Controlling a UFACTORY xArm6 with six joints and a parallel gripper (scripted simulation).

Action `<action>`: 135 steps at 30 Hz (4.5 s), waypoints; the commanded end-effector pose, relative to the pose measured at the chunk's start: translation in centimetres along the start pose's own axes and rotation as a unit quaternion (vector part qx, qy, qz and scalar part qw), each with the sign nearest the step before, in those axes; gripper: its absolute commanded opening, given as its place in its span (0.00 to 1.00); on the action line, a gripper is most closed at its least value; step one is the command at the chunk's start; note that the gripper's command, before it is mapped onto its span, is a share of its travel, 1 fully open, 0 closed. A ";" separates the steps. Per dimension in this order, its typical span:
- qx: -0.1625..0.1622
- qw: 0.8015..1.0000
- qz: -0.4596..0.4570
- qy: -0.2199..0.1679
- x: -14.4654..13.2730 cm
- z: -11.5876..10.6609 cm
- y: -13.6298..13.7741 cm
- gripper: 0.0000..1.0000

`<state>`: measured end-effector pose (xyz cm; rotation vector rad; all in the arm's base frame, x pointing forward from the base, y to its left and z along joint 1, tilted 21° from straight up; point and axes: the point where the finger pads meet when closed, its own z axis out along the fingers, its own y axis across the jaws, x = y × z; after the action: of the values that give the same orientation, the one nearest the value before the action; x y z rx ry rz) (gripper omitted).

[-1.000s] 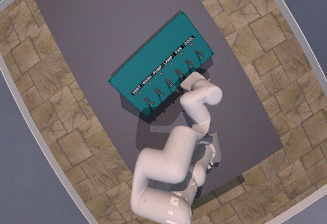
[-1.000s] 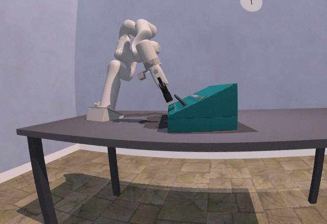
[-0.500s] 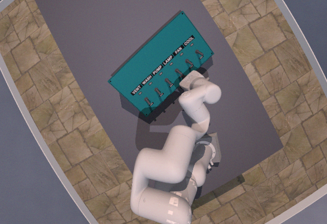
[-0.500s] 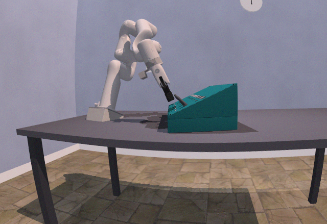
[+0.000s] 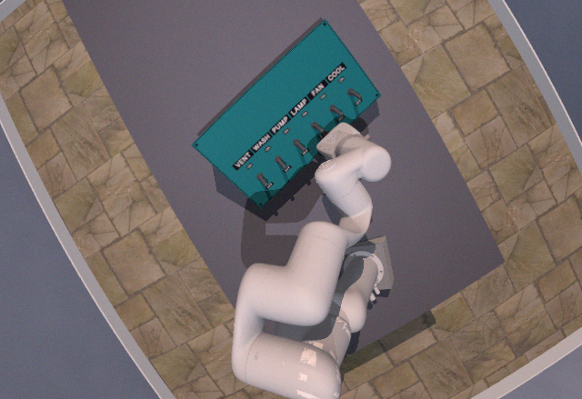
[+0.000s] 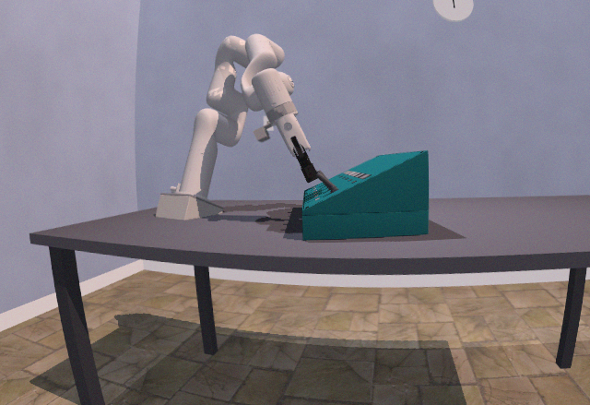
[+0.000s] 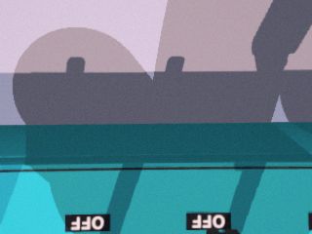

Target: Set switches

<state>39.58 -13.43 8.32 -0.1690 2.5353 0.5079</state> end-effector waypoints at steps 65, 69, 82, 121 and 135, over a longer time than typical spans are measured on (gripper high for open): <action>0.001 1.000 -0.002 -0.002 -0.6 -0.2 -0.1 0.00; 0.001 1.000 -0.002 -0.002 -0.6 -1.0 -0.1 0.00; 0.001 1.000 -0.002 -0.002 -0.5 -8.0 -0.1 0.00; 0.001 1.000 -0.002 -0.002 2.1 -11.8 7.2 0.00; 0.001 1.000 -0.002 -0.002 2.1 -11.8 7.2 0.00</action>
<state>30.42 -11.34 18.57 -0.1700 2.5333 0.5069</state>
